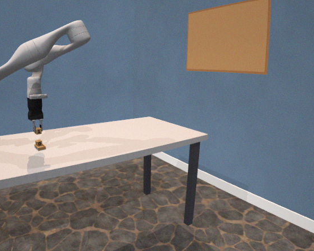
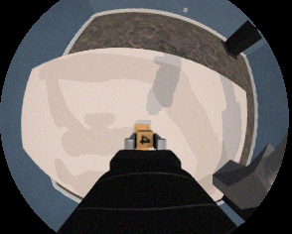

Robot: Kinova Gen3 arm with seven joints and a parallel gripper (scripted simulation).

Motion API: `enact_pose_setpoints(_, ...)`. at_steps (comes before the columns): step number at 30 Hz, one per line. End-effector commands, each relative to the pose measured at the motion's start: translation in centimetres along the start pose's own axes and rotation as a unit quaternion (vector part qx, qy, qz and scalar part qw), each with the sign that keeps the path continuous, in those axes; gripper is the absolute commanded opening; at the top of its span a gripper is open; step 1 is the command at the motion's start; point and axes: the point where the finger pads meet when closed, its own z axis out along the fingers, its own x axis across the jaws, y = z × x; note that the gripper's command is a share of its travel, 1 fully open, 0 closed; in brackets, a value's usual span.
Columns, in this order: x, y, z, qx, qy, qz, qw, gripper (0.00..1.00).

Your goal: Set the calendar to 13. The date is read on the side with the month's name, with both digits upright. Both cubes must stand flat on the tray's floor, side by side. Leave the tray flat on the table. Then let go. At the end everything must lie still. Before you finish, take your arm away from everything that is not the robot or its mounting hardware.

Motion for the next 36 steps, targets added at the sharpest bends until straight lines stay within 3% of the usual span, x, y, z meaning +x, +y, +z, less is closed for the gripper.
enact_pose_setpoints(1, -0.63, -0.01, -1.48, 0.0, -0.008, -0.001, 1.0, 0.57)
enact_pose_setpoints(36, -0.37, -0.15, -2.19, 0.0, -0.007, 0.019, 1.0, 0.57)
